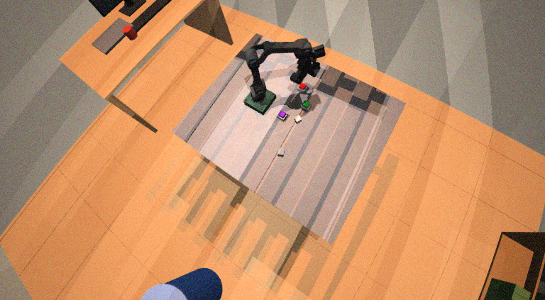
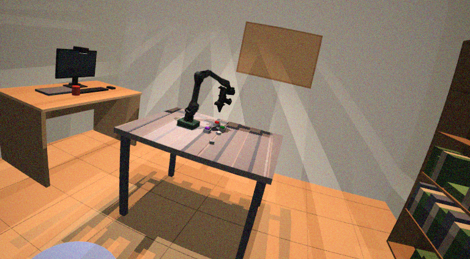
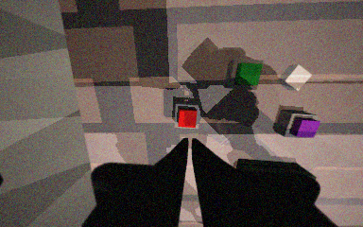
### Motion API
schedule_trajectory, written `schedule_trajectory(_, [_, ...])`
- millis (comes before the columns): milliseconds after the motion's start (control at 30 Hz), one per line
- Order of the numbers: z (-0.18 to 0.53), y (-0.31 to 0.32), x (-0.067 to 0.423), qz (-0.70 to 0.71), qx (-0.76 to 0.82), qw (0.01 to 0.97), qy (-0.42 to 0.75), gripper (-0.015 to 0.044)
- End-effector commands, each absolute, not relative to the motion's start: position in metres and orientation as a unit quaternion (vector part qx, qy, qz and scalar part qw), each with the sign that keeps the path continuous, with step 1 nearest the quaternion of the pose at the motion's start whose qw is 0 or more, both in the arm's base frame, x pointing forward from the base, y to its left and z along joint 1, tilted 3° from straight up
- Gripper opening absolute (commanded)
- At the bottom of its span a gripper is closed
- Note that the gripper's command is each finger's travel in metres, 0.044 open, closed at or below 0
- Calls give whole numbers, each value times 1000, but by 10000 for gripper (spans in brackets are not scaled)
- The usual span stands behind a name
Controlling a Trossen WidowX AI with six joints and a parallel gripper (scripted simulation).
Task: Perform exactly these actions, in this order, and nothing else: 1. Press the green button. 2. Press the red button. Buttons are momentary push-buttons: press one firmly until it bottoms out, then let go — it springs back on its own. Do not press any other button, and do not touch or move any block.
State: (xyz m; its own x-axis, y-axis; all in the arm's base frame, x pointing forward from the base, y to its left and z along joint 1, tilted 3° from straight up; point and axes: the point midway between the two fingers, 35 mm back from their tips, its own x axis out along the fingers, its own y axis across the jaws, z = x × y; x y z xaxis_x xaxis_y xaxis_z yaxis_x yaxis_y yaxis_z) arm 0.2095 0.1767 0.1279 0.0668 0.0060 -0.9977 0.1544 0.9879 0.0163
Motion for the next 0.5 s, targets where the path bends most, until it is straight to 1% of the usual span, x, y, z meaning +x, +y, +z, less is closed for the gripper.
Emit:
schedule_trajectory(0, [118, 179, 207, -59, 63, 730, 678, 20])
schedule_trajectory(133, [69, 178, 210, -59, 63, 730, 678, 20])
schedule_trajectory(467, [59, 178, 211, -59, 63, 730, 678, 20])
